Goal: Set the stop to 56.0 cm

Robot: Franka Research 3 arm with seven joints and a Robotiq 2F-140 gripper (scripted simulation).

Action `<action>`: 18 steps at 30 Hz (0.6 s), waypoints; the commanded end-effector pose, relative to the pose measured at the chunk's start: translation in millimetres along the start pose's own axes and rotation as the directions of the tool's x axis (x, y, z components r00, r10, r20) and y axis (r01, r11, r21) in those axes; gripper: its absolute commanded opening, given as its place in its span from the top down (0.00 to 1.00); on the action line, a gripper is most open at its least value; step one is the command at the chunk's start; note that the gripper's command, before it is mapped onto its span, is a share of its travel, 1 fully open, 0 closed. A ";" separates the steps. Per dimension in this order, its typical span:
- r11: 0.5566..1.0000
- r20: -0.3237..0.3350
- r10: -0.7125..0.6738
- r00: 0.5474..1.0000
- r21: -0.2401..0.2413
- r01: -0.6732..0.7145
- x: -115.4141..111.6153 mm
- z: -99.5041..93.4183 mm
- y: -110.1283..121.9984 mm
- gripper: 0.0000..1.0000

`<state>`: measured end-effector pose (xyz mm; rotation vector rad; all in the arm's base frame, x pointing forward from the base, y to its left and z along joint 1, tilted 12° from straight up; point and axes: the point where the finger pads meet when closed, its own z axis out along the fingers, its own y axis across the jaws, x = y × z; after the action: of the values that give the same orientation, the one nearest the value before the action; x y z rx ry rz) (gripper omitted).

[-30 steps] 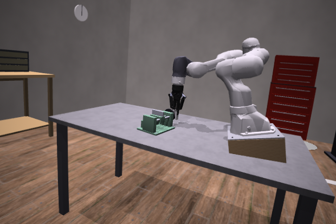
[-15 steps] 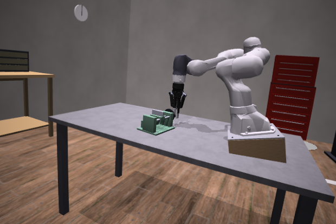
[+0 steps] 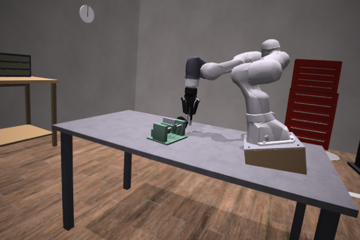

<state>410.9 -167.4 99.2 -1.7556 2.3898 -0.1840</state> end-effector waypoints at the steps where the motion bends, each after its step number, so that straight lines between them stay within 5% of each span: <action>1: 1.000 0.004 -0.001 1.000 0.001 0.001 -0.6 -2.9 -1.0 0.96; 18: 1.000 0.004 -0.001 1.000 0.001 0.001 -0.6 -7.9 -3.2 0.96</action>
<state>411.3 -167.9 104.9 -1.7555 2.3901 -0.1821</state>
